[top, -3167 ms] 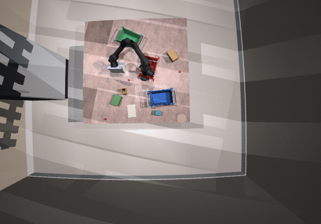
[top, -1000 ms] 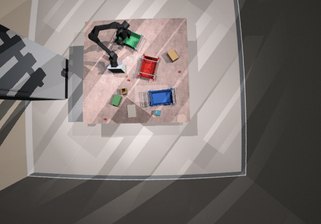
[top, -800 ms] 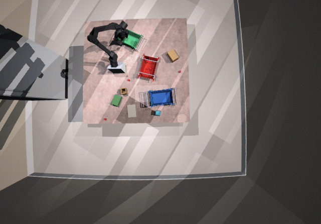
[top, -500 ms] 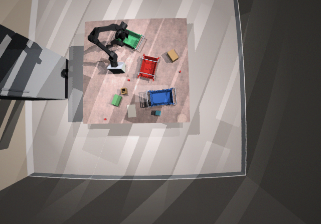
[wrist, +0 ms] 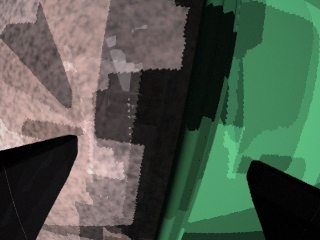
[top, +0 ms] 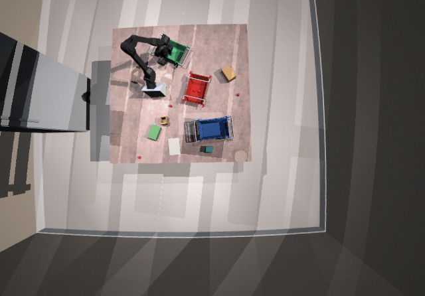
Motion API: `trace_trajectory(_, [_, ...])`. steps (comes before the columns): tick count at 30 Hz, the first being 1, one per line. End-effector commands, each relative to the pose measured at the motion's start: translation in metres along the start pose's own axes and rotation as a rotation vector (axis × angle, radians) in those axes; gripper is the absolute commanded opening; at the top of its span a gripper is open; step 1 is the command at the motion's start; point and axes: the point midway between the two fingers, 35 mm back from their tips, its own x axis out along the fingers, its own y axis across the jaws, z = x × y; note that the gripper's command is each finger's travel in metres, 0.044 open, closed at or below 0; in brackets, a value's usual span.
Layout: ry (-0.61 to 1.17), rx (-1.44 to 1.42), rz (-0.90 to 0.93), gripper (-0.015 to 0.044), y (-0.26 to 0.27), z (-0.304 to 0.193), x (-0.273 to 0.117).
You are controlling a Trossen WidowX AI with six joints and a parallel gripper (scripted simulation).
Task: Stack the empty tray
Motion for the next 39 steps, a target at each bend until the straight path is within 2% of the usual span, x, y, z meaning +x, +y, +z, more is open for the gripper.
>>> trace_trajectory(1, [0.003,0.006,0.006,0.0440,0.0023,-0.0005,0.0061])
trace_trajectory(8, [0.003,0.006,0.006,0.0440,0.0023,-0.0005,0.0061])
trace_trajectory(22, [0.003,0.006,0.006,0.0235,0.0023,-0.0005,0.0061])
trace_trajectory(39, [0.003,0.006,0.006,0.0121,0.0023,-0.0005,0.0061])
